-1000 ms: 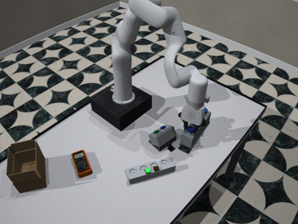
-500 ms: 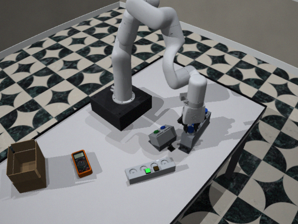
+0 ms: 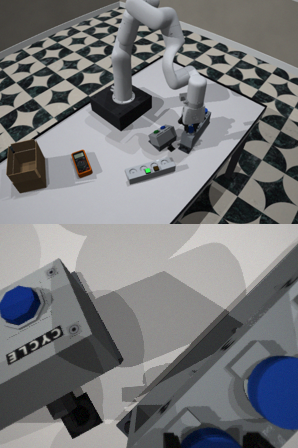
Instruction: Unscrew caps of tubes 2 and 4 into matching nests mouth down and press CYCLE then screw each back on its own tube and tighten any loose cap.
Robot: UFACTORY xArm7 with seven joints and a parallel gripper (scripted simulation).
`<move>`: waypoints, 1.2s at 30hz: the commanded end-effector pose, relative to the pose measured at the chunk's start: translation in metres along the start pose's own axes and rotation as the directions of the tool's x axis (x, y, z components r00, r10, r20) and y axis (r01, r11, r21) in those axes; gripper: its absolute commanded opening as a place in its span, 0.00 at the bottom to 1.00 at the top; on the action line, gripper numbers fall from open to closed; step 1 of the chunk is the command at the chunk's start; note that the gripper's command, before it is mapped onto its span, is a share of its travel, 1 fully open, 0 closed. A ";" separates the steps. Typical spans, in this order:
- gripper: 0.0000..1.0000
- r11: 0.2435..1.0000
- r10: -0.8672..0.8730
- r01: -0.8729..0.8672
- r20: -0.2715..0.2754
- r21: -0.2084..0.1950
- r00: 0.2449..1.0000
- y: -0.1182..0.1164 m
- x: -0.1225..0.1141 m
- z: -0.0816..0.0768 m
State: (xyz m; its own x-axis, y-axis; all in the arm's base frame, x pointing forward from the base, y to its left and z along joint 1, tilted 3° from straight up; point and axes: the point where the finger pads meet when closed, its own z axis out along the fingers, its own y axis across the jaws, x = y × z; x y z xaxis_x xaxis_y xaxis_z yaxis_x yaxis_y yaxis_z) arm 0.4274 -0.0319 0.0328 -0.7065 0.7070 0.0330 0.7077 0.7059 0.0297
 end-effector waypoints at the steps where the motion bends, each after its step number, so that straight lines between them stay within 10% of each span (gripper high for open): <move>1: 0.00 1.000 0.000 0.000 0.003 -0.003 1.000 0.001 -0.001 -0.001; 9: 0.00 0.955 0.296 -0.296 0.002 -0.004 0.955 0.001 -0.001 -0.001; 21: 0.00 0.696 0.718 -0.718 0.000 -0.004 0.696 0.001 -0.001 -0.001; 36: 0.00 0.020 1.000 -1.000 -0.003 -0.002 0.020 0.001 -0.001 0.000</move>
State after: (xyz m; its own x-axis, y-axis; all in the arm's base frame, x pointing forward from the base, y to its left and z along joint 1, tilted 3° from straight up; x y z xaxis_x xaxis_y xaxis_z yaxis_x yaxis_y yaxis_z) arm 0.4273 -0.0321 0.0317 0.5457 0.8358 0.0604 0.8380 -0.5449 -0.0298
